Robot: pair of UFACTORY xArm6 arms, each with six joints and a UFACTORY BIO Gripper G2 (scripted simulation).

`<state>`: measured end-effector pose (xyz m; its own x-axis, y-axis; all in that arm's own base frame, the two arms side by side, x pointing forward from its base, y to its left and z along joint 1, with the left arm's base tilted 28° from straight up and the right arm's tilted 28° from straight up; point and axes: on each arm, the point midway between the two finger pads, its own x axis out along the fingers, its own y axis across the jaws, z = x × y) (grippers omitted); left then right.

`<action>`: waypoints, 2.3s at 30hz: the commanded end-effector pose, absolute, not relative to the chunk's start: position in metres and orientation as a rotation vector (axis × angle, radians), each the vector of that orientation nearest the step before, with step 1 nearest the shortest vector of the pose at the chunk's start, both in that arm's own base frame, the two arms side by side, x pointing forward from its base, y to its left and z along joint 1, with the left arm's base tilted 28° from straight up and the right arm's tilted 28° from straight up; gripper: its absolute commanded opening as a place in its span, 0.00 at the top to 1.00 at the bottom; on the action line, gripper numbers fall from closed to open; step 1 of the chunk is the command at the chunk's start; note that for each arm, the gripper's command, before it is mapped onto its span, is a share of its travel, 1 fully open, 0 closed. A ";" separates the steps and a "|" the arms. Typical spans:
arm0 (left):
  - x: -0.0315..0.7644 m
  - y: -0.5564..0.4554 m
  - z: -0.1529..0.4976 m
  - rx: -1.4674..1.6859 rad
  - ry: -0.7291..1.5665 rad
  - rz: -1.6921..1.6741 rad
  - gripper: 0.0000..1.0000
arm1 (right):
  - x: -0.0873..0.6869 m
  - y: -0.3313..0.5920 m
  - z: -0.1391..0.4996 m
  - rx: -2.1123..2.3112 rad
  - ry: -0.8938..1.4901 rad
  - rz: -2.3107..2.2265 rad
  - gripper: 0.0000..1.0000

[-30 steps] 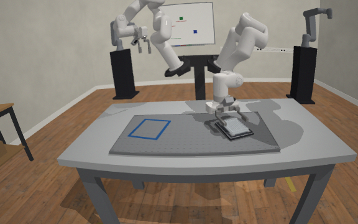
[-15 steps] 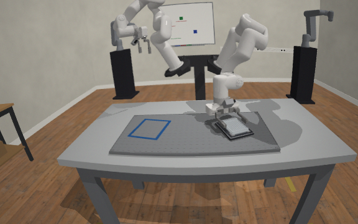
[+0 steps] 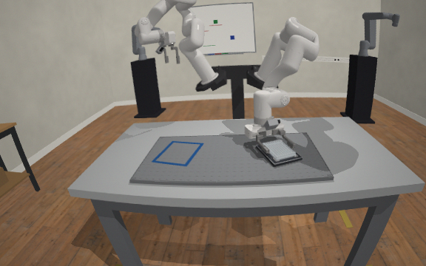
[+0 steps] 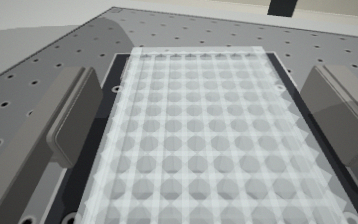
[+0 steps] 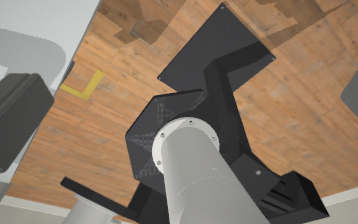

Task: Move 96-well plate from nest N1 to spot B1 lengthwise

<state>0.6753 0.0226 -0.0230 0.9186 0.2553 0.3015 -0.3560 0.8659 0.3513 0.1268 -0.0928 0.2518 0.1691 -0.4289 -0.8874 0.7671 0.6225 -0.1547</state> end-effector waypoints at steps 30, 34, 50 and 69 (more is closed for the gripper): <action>0.676 0.022 -0.021 0.412 -0.254 0.323 1.00 | 0.127 -0.093 0.253 0.366 1.102 -0.877 0.00; 0.676 0.022 -0.021 0.412 -0.254 0.323 1.00 | 0.127 -0.093 0.253 0.366 1.102 -0.877 0.00; 0.676 0.022 -0.021 0.412 -0.254 0.323 1.00 | 0.127 -0.093 0.253 0.366 1.102 -0.877 0.00; 0.676 0.020 -0.017 0.412 -0.254 0.323 1.00 | 0.127 -0.093 0.253 0.366 1.102 -0.877 0.00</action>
<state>0.6750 0.0219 -0.0216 0.9187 0.2554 0.3013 -0.3560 0.8659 0.3515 0.1268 -0.0928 0.2518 0.1691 -0.4289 -0.8874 0.7671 0.6225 -0.1547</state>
